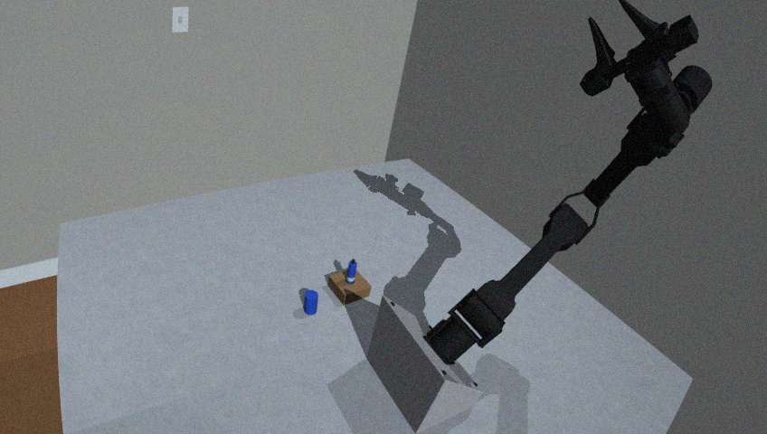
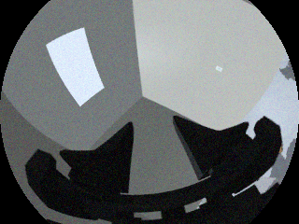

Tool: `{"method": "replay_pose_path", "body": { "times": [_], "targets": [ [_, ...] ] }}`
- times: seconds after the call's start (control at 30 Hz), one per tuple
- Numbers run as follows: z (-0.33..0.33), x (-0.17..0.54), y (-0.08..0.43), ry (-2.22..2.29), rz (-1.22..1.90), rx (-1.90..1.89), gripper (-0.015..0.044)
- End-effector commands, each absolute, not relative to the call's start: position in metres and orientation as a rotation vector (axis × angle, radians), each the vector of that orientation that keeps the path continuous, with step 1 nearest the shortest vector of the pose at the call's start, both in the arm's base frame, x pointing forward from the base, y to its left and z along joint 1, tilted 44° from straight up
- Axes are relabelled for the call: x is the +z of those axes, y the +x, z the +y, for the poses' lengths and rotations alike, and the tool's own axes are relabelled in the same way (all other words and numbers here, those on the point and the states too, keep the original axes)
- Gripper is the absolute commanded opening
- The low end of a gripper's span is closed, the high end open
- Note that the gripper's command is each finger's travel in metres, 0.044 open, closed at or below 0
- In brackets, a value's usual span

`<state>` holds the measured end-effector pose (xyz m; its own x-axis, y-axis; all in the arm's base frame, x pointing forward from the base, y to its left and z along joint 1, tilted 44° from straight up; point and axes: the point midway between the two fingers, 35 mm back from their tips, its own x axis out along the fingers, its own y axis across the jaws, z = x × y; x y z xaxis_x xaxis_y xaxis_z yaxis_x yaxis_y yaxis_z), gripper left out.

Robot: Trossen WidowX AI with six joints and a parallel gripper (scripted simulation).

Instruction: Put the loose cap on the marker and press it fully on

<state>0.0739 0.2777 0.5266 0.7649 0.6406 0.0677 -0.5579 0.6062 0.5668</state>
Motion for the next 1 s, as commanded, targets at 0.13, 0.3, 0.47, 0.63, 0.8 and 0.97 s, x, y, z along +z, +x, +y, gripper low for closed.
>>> {"method": "replay_pose_path", "body": {
  "times": [0.13,0.3,0.47,0.63,0.8,0.97],
  "targets": [
    [0.336,0.459,0.121,0.293,0.164,0.570,0.0247],
    [0.359,0.396,0.167,0.095,0.236,0.454,0.0247],
    [0.362,0.327,0.218,-0.086,0.341,0.326,0.0247],
    [0.348,0.257,0.267,-0.248,0.472,0.211,0.0247],
    [0.318,0.186,0.308,-0.386,0.629,0.103,0.0247],
    [0.271,0.118,0.336,-0.488,0.822,-0.032,0.0247]
  ]
}}
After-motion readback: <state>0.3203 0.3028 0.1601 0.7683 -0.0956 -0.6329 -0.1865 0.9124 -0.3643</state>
